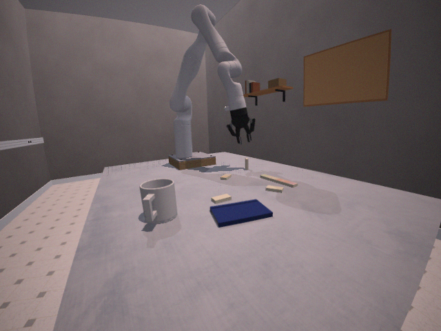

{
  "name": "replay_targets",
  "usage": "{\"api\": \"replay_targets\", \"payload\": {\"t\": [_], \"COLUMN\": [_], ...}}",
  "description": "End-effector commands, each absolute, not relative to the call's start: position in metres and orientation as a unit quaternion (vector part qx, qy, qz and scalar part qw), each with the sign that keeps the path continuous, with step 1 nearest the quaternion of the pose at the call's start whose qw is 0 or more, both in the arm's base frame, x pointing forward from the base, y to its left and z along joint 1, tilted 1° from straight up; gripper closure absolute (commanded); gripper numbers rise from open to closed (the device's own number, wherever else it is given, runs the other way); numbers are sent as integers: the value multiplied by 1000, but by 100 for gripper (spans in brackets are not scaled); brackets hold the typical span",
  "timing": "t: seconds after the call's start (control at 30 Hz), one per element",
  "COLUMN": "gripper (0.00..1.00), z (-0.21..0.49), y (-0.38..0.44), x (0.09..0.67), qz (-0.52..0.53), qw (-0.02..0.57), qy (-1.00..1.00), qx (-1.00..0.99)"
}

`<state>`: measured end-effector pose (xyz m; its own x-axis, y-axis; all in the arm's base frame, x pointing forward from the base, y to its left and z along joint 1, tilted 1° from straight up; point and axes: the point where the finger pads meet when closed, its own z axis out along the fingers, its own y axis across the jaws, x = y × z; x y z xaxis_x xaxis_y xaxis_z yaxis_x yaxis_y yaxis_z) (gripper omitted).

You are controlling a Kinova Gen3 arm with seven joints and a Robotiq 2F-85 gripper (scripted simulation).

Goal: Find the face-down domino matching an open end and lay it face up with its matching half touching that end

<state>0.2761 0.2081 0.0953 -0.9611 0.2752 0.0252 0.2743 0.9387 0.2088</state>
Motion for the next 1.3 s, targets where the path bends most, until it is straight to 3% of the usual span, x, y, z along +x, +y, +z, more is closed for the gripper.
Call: {"api": "replay_targets", "payload": {"t": [0.0, 1.27], "gripper": [53, 53], "z": [96, 95], "y": [209, 210], "x": [276, 275], "qz": [89, 16], "qw": [11, 62], "qy": [988, 997], "qx": [127, 43]}}
